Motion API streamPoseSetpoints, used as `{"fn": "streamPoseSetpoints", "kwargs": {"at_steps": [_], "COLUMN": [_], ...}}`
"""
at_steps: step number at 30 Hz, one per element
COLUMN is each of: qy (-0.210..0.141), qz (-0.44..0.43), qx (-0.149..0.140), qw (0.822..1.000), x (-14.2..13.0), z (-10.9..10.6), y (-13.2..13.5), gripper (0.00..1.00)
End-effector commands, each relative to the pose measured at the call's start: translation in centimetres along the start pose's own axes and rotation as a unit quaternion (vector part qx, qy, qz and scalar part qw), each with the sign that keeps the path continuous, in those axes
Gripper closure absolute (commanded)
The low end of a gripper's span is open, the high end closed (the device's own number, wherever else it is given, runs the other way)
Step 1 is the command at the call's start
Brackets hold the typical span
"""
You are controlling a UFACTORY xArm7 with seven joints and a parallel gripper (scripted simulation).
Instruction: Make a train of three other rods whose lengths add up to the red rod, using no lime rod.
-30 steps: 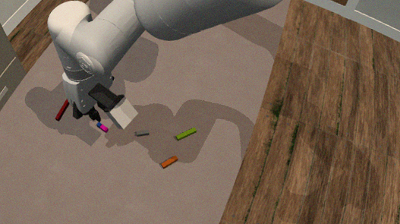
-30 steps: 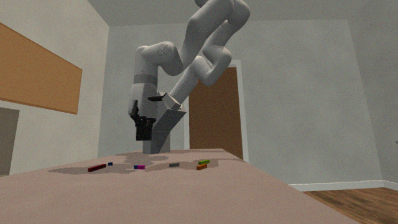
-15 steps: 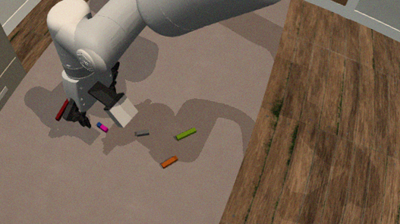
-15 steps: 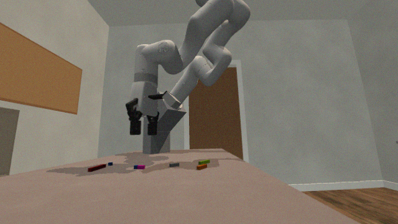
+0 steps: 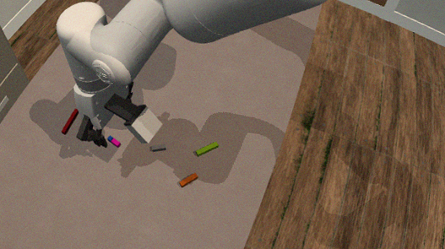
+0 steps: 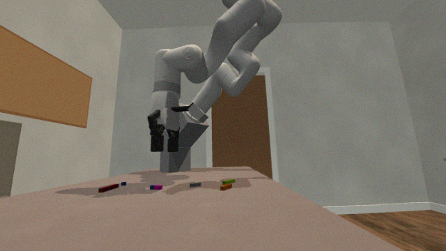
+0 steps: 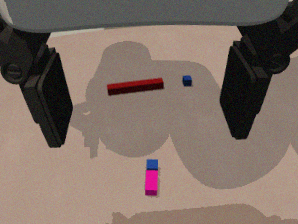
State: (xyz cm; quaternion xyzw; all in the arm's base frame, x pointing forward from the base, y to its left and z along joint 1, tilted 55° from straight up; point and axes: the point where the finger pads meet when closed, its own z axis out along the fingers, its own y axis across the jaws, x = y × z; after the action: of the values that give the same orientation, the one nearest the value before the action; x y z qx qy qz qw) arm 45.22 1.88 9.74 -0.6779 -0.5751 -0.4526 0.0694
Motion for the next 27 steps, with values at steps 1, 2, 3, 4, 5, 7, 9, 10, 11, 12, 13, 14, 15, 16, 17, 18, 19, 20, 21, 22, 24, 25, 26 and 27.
{"fn": "streamPoseSetpoints", "kwargs": {"at_steps": [1,2,3,4,5,7,9,10,11,12,13,14,15,16,17,18,19,20,21,22,24,25,26,27], "qy": [-0.001,-0.001,-0.001,-0.001,-0.001,-0.001,-0.001,-0.001,-0.001,-0.001,-0.001,-0.001,-0.001,-0.001,-0.001,-0.001,-0.001,-0.001,-0.001,-0.001,-0.001,-0.001,-0.001,-0.001], "qz": [-0.083,-0.083,-0.083,-0.133,-0.145,-0.169,-0.203,-0.219,-0.236,-0.251,-0.267,-0.283,-0.299,-0.314,-0.330,-0.345,-0.345,-0.345,-0.390,-0.401,-0.424,-0.439,-0.454,-0.469], "qx": [-0.002,-0.002,-0.002,-0.002,-0.002,-0.002,-0.002,-0.002,-0.002,-0.002,-0.002,-0.002,-0.002,-0.002,-0.002,-0.002,-0.002,-0.002,-0.002,-0.002,-0.002,-0.002,-0.002,-0.002], "qw": [0.997,0.997,0.997,0.991,0.989,0.986,0.979,0.976,0.972,0.968,0.964,0.959,0.954,0.949,0.944,0.938,0.938,0.938,0.921,0.916,0.906,0.899,0.891,0.883], "x": [2.6,2.6,2.6,4.2,4.6,5.4,6.4,7.0,7.5,8.0,8.5,9.0,9.5,10.0,10.5,11.0,11.0,11.0,12.4,12.7,13.4,13.9,14.4,14.9], "z": [0.3,0.3,0.3,0.5,0.5,0.6,0.8,0.9,0.9,1.0,1.1,1.1,1.2,1.3,1.3,1.4,1.4,1.4,1.6,1.6,1.7,1.7,1.8,1.9], "y": [0.6,0.6,0.6,0.7,0.7,0.8,0.8,0.8,0.7,0.7,0.7,0.6,0.6,0.5,0.4,0.4,0.4,0.4,0.1,0.0,-0.1,-0.3,-0.4,-0.5], "gripper": [0.00,0.00,0.00,0.00,0.00,0.00,0.00,0.00,0.00,0.00,0.00,0.00,0.00,0.00,0.00,0.00,0.00,0.00,0.00,0.00,0.00,0.00,0.00,0.00]}}
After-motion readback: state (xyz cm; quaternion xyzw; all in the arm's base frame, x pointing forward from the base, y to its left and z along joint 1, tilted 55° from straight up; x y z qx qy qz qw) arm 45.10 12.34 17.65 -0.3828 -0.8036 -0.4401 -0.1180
